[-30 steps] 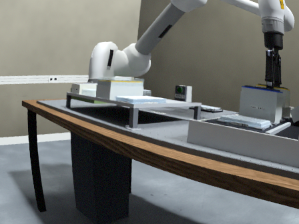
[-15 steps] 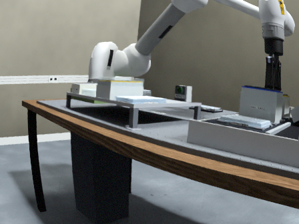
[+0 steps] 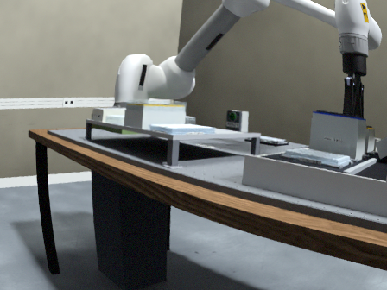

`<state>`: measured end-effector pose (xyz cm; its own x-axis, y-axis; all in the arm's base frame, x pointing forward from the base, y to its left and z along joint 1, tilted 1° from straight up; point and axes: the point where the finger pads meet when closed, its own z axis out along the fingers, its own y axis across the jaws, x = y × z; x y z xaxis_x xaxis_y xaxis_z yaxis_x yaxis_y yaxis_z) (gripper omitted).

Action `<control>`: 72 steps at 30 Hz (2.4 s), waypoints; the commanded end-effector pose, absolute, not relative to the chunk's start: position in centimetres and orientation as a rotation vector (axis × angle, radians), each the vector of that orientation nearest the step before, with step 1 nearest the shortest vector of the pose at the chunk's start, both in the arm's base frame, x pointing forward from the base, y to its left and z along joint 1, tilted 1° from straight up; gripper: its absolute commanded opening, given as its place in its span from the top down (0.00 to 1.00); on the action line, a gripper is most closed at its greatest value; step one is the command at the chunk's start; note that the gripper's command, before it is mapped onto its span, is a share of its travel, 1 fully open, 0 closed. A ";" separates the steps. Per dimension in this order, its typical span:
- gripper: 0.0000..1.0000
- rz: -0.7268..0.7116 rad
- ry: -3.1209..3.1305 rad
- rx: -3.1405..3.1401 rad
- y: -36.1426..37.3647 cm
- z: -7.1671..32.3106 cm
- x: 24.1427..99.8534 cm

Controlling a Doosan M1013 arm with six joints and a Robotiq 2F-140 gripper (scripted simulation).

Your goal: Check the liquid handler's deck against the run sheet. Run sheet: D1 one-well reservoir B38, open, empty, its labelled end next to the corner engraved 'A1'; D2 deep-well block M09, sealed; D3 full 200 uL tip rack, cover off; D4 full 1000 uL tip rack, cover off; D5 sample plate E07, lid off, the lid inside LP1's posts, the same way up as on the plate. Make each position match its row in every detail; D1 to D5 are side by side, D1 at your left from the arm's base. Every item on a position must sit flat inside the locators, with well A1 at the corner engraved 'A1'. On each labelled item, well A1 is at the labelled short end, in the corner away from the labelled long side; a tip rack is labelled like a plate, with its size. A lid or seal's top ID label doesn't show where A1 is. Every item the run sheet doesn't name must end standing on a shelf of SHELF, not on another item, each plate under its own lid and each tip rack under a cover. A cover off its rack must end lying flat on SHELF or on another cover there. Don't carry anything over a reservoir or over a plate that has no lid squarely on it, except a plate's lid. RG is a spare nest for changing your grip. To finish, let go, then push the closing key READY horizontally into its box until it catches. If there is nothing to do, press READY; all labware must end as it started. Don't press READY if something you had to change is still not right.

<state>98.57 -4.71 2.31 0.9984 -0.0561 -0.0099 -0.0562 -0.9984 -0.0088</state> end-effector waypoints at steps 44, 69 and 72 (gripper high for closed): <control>0.90 0.010 0.087 -3.127 -4.2 2.1 98.5; 0.90 0.013 0.087 -3.127 -4.2 1.2 98.5; 0.90 0.014 0.087 -3.127 -4.2 1.1 98.5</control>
